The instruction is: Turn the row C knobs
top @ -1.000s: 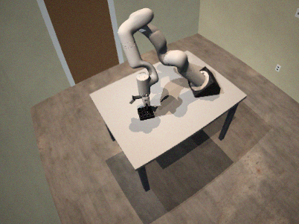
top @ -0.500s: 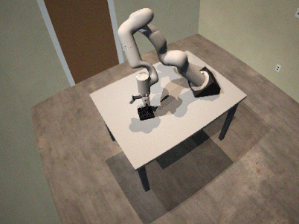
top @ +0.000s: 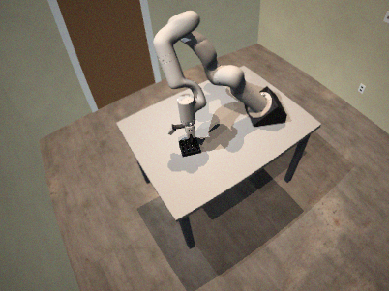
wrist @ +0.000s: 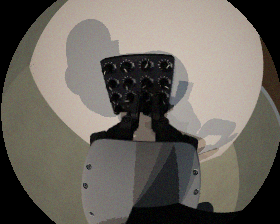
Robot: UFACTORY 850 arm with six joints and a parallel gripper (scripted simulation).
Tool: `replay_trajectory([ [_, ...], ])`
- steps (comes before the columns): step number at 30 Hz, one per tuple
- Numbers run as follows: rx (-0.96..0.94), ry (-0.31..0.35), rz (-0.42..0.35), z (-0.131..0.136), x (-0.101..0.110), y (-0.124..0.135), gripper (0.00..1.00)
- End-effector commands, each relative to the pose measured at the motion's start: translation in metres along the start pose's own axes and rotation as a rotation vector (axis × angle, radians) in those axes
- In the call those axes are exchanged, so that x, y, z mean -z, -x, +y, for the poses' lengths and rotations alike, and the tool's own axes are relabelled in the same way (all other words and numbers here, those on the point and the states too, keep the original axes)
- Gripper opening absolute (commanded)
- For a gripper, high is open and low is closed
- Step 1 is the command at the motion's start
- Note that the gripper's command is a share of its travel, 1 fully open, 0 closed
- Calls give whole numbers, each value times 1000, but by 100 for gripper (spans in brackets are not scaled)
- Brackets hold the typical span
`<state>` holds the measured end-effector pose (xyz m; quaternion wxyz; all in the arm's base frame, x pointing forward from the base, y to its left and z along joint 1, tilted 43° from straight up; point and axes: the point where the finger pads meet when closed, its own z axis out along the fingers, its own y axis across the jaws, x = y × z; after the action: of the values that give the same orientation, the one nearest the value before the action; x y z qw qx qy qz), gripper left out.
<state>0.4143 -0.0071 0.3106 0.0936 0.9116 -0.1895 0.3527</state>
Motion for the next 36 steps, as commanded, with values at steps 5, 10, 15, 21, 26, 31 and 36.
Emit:
replay_trajectory([
  [5,0,-1,1,0,0,0,19],
  [10,0,-1,1,0,0,0,19],
  [15,0,-1,1,0,0,0,19],
  [21,0,-1,1,0,-4,0,19],
  [26,0,0,1,0,-7,0,19],
  [31,0,0,1,0,-9,0,19],
  [36,0,0,1,0,-11,0,19],
])
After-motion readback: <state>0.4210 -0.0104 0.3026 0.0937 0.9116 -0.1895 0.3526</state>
